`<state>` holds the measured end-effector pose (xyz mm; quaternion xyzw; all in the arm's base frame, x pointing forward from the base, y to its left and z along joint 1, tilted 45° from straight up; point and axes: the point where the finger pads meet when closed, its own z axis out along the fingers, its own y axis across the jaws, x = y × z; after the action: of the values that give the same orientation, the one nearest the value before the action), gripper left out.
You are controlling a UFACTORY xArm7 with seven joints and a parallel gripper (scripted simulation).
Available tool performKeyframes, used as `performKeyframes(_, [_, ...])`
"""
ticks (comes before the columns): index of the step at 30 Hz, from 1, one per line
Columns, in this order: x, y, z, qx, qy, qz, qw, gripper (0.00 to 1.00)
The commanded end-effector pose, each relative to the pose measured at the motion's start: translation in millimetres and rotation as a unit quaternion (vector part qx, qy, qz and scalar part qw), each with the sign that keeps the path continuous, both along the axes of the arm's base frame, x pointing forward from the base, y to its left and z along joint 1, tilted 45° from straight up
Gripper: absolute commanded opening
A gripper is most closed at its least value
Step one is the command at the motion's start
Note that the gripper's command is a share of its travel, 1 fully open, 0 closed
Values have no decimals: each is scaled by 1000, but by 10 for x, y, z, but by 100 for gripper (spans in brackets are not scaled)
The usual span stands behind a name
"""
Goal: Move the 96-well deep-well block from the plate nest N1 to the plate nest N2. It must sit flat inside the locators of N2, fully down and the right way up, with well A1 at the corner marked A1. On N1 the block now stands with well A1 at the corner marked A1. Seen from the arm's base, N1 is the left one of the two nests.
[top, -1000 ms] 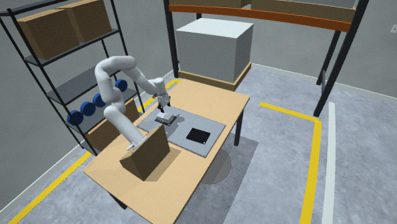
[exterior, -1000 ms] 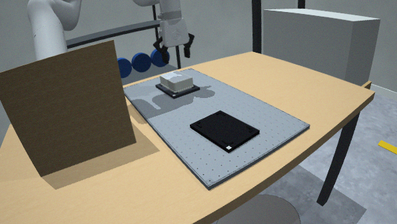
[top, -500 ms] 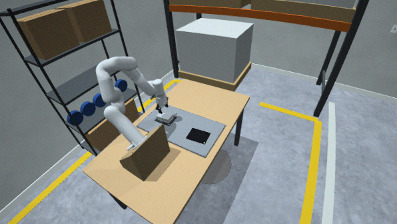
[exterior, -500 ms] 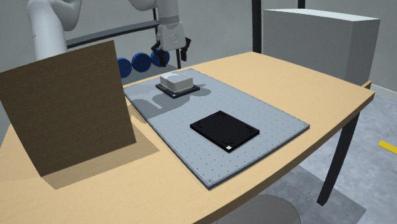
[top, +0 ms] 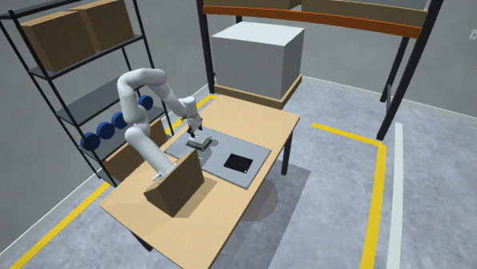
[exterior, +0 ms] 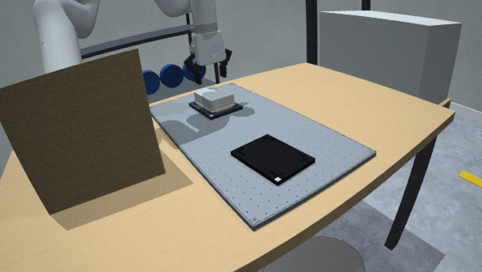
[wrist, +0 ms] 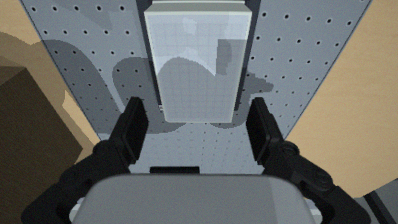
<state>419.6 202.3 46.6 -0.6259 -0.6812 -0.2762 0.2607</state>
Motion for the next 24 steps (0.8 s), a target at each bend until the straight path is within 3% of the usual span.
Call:
performKeyframes(1, [18, 36, -46, 0, -1, -2, 1000, 100])
performKeyframes(24, [16, 259, -272, 0, -1, -2, 1000, 100])
